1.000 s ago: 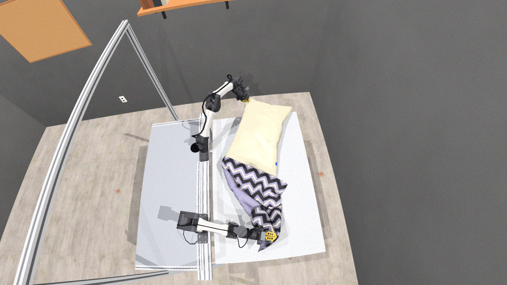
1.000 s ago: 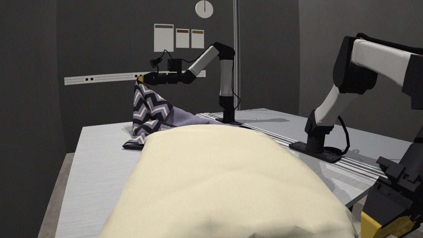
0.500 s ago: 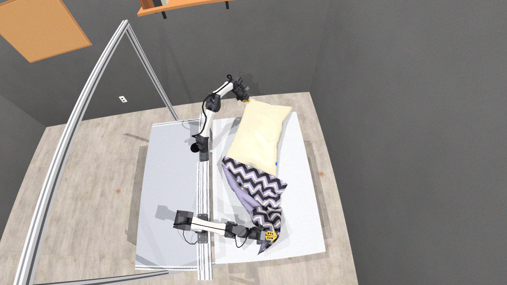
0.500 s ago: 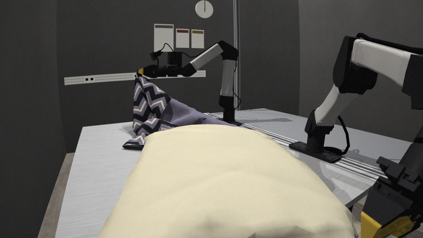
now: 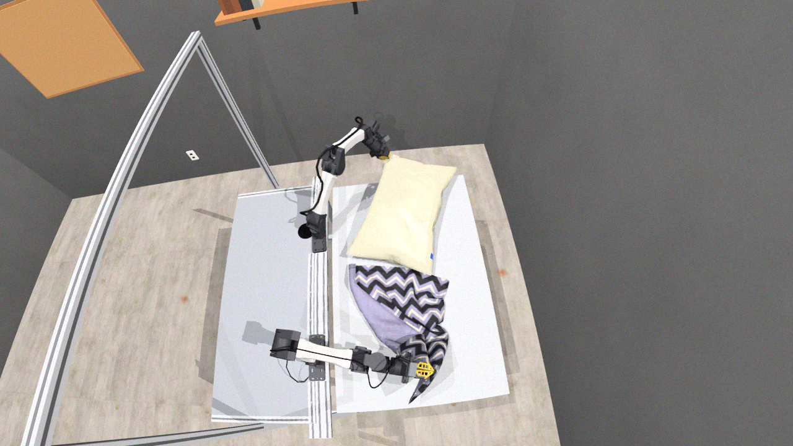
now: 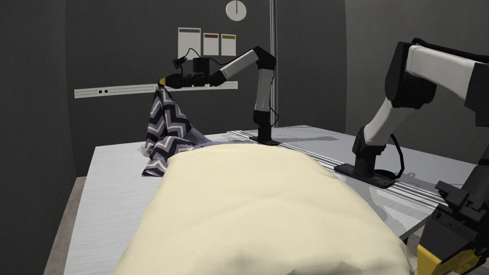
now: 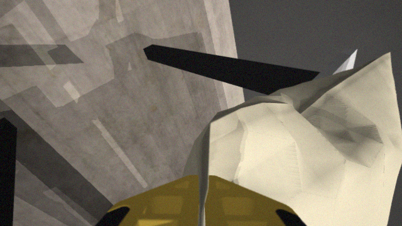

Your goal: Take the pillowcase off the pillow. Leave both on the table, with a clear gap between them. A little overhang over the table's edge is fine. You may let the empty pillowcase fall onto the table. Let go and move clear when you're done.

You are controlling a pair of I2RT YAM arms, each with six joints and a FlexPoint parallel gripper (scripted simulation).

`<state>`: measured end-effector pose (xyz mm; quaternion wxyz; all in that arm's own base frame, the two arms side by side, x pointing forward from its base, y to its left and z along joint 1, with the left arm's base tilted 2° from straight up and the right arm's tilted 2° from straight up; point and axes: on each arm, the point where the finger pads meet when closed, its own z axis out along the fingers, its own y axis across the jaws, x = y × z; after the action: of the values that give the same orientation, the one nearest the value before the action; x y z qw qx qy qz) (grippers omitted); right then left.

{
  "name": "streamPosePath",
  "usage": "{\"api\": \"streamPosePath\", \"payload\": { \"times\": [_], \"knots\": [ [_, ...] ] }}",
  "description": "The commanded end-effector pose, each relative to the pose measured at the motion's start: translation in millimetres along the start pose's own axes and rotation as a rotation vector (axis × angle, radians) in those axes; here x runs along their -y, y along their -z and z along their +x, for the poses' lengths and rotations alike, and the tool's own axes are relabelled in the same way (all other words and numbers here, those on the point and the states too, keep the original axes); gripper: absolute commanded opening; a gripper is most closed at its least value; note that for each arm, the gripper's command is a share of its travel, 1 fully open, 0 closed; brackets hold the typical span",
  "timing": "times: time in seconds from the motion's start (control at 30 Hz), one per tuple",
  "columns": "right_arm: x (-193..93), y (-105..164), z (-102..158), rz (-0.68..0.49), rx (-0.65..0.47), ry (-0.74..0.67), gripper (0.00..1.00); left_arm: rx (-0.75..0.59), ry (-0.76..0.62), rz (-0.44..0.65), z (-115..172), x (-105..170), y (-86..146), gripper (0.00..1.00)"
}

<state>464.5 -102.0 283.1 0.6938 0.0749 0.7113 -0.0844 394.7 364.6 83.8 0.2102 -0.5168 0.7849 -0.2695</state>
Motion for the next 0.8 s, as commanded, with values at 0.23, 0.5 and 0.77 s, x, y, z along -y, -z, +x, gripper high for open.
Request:
{"api": "streamPosePath", "payload": {
  "times": [0.23, 0.5, 0.77],
  "knots": [
    [-4.9, -16.1, -21.7, -0.013, 0.010, 0.008, 0.00, 0.063, -0.051, 0.020, -8.8, 17.6, 20.2, 0.00],
    [-7.3, -28.3, -51.7, -0.012, 0.042, 0.009, 0.00, 0.063, -0.051, 0.020, -8.8, 17.6, 20.2, 0.00],
    [-6.8, -34.9, -77.7, -0.009, 0.076, 0.009, 0.00, 0.063, -0.051, 0.020, -8.8, 17.6, 20.2, 0.00]
  ]
}}
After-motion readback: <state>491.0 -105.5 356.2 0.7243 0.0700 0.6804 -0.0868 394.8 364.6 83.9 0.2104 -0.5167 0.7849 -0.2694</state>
